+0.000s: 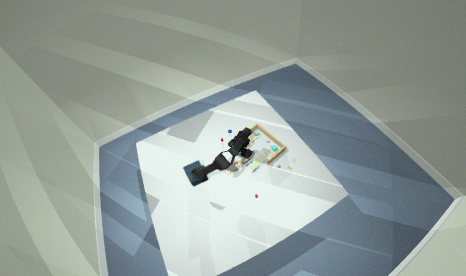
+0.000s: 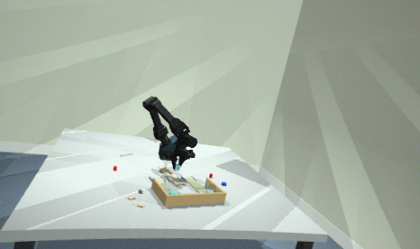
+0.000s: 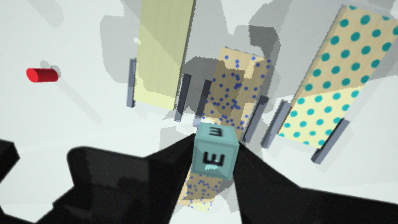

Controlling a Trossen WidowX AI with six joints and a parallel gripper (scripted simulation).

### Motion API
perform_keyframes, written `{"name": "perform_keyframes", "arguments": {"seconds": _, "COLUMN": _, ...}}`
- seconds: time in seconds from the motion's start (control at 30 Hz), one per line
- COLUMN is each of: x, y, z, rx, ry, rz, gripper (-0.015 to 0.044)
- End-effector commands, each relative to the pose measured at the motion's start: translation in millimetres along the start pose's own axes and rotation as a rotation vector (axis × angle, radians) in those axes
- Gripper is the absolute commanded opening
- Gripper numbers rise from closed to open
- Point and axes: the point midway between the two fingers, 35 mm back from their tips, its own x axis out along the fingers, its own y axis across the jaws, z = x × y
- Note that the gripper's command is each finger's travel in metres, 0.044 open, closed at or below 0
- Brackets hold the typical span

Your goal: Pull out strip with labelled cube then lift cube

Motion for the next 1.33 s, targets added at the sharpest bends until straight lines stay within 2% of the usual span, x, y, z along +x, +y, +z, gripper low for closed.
{"name": "perform_keyframes", "arguments": {"seconds": 0.0, "x": 1.0, "y": 6.8, "z": -14.7, "rx": 0.001, "ry": 0.005, "rz": 0.006, "gripper": 0.0}}
{"name": "perform_keyframes", "arguments": {"seconds": 0.33, "x": 0.6, "y": 15.1, "z": -38.1, "rx": 0.0, "ry": 0.006, "rz": 0.006, "gripper": 0.0}}
{"name": "perform_keyframes", "arguments": {"seconds": 0.57, "x": -34.3, "y": 15.2, "z": -37.7, "rx": 0.0, "ry": 0.006, "rz": 0.007, "gripper": 0.0}}
{"name": "perform_keyframes", "arguments": {"seconds": 1.3, "x": -34.3, "y": 15.2, "z": -37.7, "rx": 0.0, "ry": 0.006, "rz": 0.007, "gripper": 0.0}}
